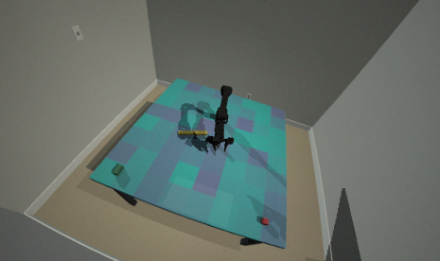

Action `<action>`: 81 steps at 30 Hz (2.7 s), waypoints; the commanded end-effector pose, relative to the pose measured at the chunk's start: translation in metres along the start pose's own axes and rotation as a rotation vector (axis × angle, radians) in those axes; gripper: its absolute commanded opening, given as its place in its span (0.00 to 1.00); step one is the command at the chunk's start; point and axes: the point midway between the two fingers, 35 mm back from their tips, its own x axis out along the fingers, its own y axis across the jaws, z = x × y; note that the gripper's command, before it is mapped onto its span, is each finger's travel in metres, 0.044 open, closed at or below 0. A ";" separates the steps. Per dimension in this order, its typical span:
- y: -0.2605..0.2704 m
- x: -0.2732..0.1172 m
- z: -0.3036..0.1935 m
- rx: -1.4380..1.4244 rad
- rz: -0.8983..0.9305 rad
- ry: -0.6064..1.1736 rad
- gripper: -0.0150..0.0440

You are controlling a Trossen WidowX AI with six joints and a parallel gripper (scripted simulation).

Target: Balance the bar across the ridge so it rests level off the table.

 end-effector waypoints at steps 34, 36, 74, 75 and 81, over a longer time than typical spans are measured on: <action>-0.199 -0.083 -0.099 0.881 -0.488 0.206 0.79; -0.206 -0.089 -0.107 0.930 -0.511 0.217 0.79; -0.245 -0.056 -0.164 1.089 -0.585 0.253 0.79; -0.245 -0.055 -0.165 1.089 -0.585 0.253 0.79; -0.247 -0.051 -0.167 1.089 -0.585 0.253 0.79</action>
